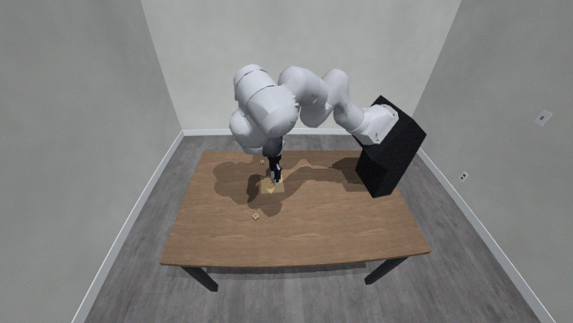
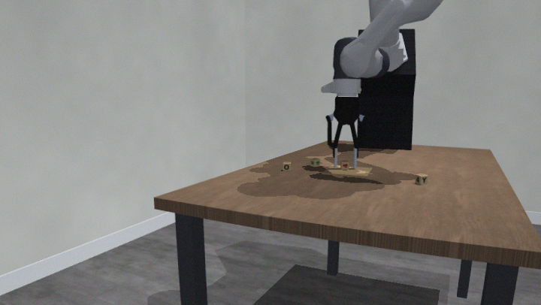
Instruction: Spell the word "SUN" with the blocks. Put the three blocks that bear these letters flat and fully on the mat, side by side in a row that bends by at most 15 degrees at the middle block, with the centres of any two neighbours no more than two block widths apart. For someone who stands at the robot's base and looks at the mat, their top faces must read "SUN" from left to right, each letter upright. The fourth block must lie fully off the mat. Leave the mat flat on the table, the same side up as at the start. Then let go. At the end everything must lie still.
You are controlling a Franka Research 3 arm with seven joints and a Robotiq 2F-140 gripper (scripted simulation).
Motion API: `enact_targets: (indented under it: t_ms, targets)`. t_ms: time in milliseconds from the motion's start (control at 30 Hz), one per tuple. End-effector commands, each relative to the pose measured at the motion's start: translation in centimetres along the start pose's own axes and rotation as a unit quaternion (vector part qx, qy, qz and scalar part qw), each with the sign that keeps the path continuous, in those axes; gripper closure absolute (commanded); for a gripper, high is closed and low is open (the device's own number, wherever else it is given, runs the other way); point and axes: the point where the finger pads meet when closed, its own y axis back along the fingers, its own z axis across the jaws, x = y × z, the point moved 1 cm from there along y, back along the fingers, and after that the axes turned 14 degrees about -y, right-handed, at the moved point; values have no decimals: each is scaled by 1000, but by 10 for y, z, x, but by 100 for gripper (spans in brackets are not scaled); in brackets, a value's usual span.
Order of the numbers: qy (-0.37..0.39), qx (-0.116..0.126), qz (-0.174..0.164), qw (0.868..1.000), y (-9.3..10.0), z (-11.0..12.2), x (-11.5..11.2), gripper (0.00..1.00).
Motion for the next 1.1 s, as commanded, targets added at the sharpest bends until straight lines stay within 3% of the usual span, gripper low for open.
enact_targets:
  t_ms: [0, 100, 133, 667, 700, 1067]
  targets:
    - [2, -1, -1, 1000, -1, 1, -1, 63]
    - [2, -1, -1, 1000, -1, 1, -1, 63]
    - [2, -1, -1, 1000, -1, 1, -1, 75]
    - [2, -1, -1, 1000, -1, 1, -1, 75]
    - [2, -1, -1, 1000, -1, 1, -1, 87]
    - [2, -1, -1, 1000, -1, 1, -1, 87]
